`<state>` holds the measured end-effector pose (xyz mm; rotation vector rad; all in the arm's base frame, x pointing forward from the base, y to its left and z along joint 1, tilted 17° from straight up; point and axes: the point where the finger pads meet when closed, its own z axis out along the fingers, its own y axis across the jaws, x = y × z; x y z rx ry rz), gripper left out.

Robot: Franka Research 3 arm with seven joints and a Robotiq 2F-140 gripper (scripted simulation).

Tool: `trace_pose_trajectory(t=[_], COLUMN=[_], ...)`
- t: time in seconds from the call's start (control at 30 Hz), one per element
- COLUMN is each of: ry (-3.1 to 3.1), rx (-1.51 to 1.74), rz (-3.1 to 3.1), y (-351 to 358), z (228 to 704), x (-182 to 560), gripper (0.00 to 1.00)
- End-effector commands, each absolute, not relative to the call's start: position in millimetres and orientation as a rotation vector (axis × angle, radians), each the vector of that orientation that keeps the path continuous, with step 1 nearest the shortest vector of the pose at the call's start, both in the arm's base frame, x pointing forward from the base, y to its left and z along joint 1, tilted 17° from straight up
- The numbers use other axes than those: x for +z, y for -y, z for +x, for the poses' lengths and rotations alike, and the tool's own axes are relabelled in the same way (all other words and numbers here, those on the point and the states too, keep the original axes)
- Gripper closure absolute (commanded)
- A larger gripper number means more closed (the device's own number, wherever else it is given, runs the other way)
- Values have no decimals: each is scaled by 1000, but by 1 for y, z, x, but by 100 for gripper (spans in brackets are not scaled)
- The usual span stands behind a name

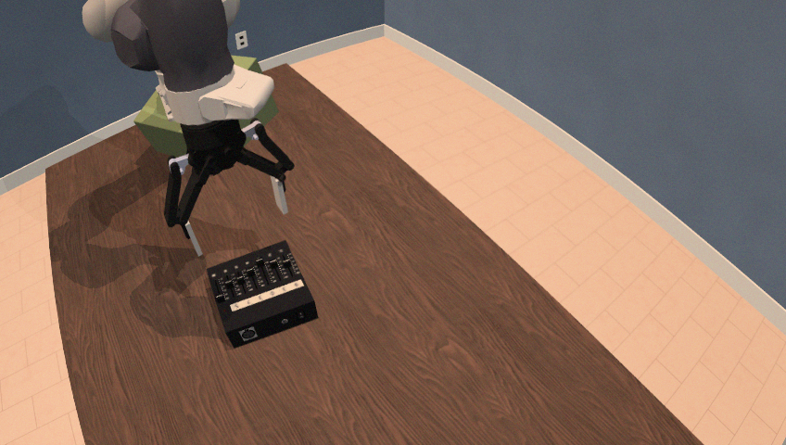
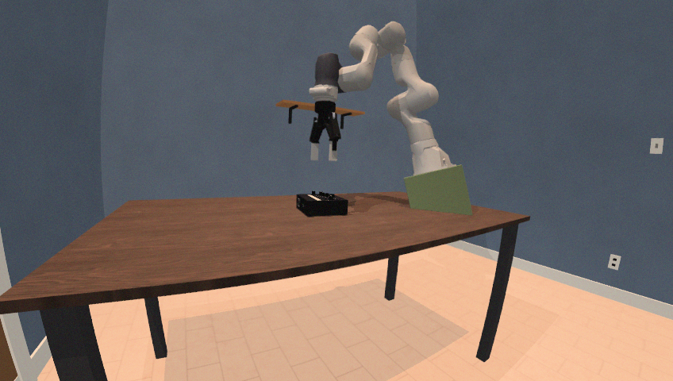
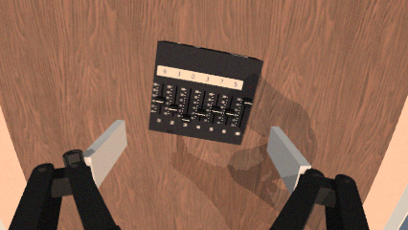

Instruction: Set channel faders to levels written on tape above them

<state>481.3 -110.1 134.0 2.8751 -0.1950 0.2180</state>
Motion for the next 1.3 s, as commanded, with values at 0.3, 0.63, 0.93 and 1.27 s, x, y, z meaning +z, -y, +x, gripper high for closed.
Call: trace_pose_trajectory(t=[0.3, 0.63, 0.93, 1.27], ry=[171, 340, 440, 440], rx=[209, 308, 364, 364], rz=[2875, 2830, 2837, 2837], y=[110, 114, 103, 103], z=[481, 466, 450, 450], x=[133, 96, 71, 71], gripper=[0, 0, 0, 0])
